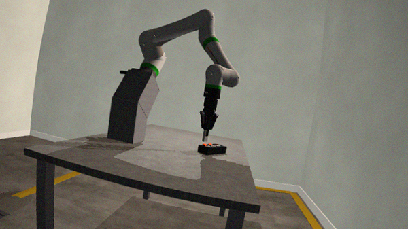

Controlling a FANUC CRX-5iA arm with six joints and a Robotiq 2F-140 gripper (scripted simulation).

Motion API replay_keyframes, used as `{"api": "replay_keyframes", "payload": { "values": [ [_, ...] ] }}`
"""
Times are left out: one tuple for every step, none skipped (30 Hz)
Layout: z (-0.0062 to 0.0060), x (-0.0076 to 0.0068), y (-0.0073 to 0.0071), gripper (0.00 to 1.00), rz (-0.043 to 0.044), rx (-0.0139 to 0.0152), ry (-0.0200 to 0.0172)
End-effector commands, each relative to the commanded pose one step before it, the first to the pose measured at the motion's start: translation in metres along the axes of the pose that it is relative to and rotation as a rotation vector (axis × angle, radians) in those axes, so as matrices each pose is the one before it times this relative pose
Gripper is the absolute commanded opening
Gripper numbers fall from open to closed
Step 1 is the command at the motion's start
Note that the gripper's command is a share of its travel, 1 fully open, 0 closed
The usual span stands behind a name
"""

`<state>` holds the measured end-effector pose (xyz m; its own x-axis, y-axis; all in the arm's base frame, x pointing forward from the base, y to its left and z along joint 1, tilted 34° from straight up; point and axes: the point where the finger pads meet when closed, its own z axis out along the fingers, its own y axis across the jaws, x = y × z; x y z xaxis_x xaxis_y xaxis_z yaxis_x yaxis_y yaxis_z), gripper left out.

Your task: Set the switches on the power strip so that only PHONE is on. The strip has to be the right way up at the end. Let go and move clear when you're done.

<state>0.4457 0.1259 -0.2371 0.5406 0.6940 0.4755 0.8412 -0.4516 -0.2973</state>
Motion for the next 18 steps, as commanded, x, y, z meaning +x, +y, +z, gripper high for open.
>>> {"api": "replay_keyframes", "payload": {
  "values": [
    [0.00213,-0.00008,0.00025,0.00,0.00000,-0.00035,-0.00009],
    [0.00093,0.00000,0.00000,0.00,0.00000,0.00000,0.00000],
    [0.00086,0.00000,0.00000,0.00,0.00000,0.00000,0.00000],
    [0.00079,0.00000,0.00000,0.00,0.00000,0.00000,0.00000],
    [0.00073,0.00000,0.00000,0.00,0.00000,0.00000,0.00000],
    [0.00066,0.00000,0.00000,0.00,0.00000,0.00000,0.00000],
    [0.00059,0.00000,0.00000,0.00,0.00000,0.00000,0.00000],
    [0.00052,0.00000,0.00000,0.00,0.00000,0.00000,0.00000],
    [0.00045,0.00000,0.00000,0.00,0.00000,0.00000,0.00000],
    [0.00038,0.00000,0.00000,0.00,0.00000,0.00000,0.00000],
    [0.00032,0.00000,0.00000,0.00,0.00000,0.00000,0.00000],
    [0.00026,0.00000,0.00000,0.00,0.00000,0.00000,0.00000],
    [0.00020,0.00000,0.00000,0.00,0.00000,0.00000,0.00000],
    [0.00015,0.00000,0.00000,0.00,0.00000,0.00000,0.00000],
    [0.00010,0.00000,0.00000,0.00,0.00000,0.00000,0.00000],
    [0.00000,0.00000,0.00000,0.00,0.00000,0.00000,0.00000],
    [0.00000,0.00000,0.00000,0.00,0.00000,0.00000,0.00000],
    [0.00007,0.00000,0.00000,0.00,0.00000,0.00000,0.00000]
  ]
}}
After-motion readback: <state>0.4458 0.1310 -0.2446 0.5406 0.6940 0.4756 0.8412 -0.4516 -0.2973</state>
